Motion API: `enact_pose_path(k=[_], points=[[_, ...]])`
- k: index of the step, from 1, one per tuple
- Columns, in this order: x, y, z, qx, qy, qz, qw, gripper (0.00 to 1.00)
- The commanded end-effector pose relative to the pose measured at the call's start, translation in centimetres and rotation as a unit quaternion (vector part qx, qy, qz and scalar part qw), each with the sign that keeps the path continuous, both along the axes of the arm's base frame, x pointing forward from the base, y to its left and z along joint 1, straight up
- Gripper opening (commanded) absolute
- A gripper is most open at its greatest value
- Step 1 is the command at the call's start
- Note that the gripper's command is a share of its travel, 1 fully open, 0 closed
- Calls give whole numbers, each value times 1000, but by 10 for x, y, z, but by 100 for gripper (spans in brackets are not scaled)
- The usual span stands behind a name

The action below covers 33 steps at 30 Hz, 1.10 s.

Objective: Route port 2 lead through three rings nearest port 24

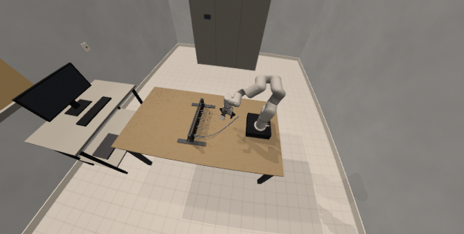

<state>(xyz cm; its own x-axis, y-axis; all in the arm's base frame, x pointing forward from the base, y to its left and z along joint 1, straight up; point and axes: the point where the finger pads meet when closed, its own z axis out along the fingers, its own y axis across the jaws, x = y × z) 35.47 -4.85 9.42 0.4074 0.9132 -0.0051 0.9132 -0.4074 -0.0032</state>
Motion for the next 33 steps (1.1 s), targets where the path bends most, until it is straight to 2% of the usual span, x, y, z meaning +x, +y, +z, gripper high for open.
enact_pose_path(k=[1,4,33], points=[[1,0,1,0,-2,2,1000,100],[-2,-2,-5,0,-2,26,1000,100],[-7,-3,-12,0,-2,57,998,100]])
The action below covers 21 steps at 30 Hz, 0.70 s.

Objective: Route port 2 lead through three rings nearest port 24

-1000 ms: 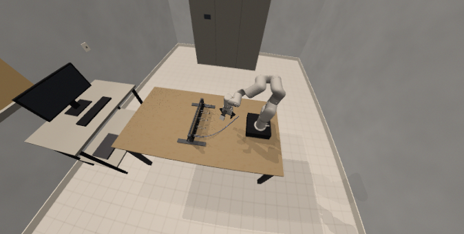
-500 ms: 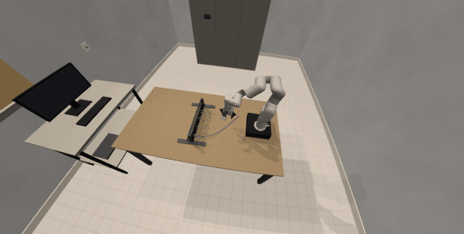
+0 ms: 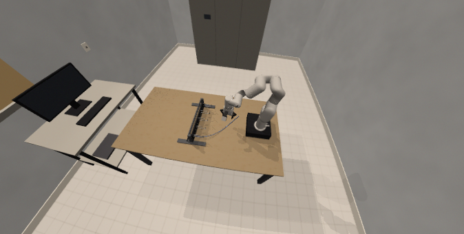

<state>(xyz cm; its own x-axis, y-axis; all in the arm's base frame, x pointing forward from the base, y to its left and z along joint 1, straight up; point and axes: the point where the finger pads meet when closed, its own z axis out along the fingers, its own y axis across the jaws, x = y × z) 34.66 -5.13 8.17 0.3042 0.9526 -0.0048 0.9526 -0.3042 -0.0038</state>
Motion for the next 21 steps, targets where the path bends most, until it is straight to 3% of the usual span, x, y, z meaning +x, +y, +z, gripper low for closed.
enact_pose_path(k=[1,21], points=[[1,0,1,0,-2,2,1000,100],[-1,-1,-2,0,-2,16,1000,100]])
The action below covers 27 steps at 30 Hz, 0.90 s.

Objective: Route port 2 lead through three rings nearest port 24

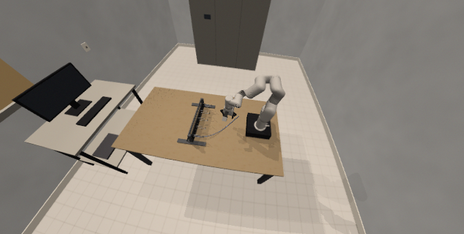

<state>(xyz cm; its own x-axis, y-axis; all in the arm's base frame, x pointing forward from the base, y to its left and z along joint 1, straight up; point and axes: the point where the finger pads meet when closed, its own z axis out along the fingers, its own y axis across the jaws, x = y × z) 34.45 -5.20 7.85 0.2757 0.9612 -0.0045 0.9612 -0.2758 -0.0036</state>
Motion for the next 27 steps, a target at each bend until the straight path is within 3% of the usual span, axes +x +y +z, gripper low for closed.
enact_pose_path(k=[1,3,4,27], points=[[1,0,1,0,-2,2,1000,100],[1,0,1,0,-2,2,1000,100],[1,0,1,0,-2,2,1000,0],[1,0,1,0,-2,2,1000,0]])
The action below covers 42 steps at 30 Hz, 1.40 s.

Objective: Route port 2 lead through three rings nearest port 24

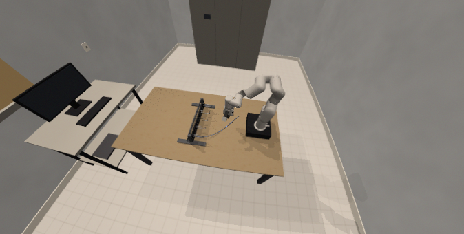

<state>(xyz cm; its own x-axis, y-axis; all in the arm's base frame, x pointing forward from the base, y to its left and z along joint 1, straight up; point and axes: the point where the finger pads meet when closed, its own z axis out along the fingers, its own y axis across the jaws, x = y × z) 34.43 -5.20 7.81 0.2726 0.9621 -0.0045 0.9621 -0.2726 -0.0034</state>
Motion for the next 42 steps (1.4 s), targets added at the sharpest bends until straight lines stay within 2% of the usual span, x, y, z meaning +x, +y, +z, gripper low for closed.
enact_pose_path(k=[1,11,14,16,18,26,28,29,42], points=[[1,0,1,0,-2,0,1000,0],[1,0,1,0,-2,-2,1000,0],[-4,-3,1,0,-2,-63,998,0],[-4,-3,1,0,-2,-63,998,0],[-9,-5,1,0,-2,-123,992,0],[-19,-10,0,0,-2,-238,971,0],[-20,-10,0,0,-2,-244,970,0],[-20,-10,0,0,-2,-244,970,33],[-20,-10,0,0,-2,-244,970,33]])
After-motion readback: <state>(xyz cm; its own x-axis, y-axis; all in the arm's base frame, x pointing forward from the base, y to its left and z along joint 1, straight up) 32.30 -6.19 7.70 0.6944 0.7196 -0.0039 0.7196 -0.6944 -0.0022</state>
